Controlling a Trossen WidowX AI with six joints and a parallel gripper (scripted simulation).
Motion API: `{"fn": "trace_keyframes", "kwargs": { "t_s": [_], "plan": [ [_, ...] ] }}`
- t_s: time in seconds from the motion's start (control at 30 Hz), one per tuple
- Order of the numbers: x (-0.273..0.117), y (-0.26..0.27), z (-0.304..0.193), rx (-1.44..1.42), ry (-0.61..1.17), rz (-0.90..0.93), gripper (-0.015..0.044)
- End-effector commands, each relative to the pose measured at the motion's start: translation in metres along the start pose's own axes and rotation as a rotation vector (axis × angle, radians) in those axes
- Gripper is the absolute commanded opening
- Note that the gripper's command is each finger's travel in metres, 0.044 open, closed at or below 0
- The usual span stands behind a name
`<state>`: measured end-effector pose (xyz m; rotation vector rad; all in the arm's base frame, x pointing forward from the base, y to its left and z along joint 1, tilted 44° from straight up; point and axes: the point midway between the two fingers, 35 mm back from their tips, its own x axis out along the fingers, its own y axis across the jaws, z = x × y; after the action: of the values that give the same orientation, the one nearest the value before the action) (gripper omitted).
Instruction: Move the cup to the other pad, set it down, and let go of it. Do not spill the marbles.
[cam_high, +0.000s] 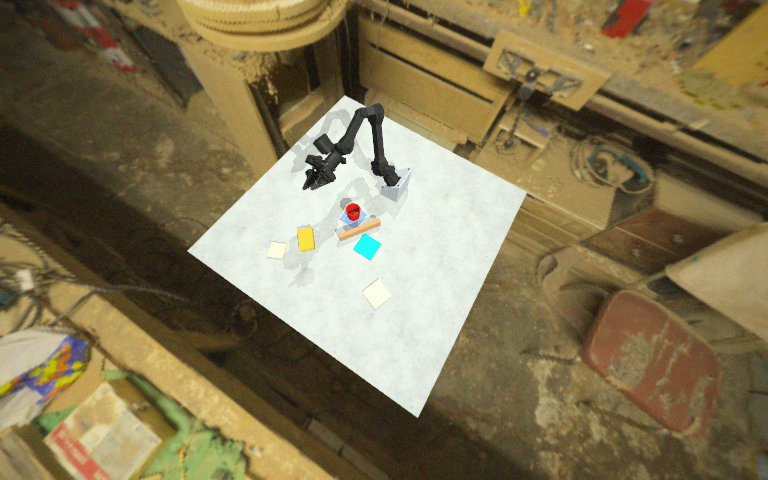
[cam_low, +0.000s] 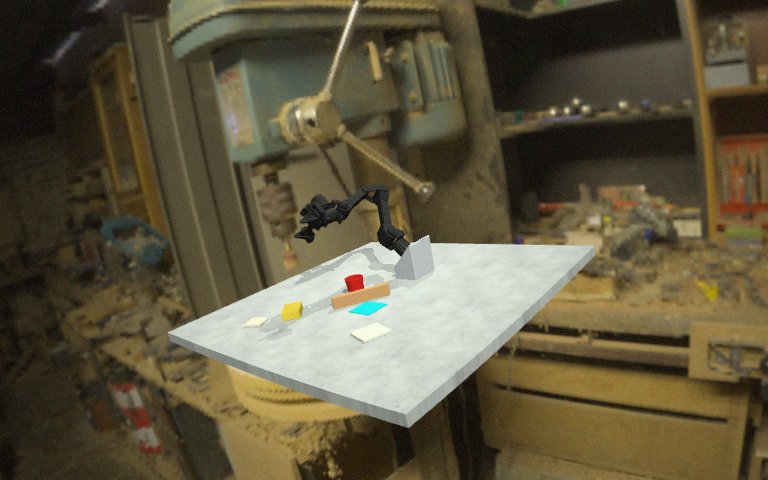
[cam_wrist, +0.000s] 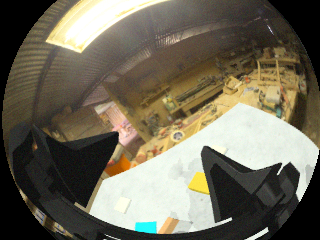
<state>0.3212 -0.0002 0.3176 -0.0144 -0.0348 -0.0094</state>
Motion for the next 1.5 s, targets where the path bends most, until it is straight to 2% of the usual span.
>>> {"fn": "trace_keyframes", "kwargs": {
  "t_s": [0.0, 0.07, 0.13, 0.3, 0.5, 0.67, 0.73, 1.47],
  "plan": [
    [0.001, 0.0, -0.005, -0.006, 0.02, -0.003, 0.0374],
    [0.009, 0.003, -0.041, -0.063, 0.185, -0.023, 0.0321],
    [0.009, 0.008, -0.096, -0.179, 0.436, -0.037, 0.0269],
    [-0.014, 0.011, -0.169, -0.422, 0.816, -0.021, 0.0148],
    [-0.066, 0.002, -0.224, -0.842, 1.27, 0.07, 0.0148],
    [-0.113, -0.017, -0.231, -1.342, 1.653, 0.239, 0.0148],
    [-0.116, -0.02, -0.228, -1.413, 1.698, 0.268, 0.0148],
    [-0.113, -0.023, -0.231, -1.413, 1.697, 0.269, 0.0148]
  ]
}}
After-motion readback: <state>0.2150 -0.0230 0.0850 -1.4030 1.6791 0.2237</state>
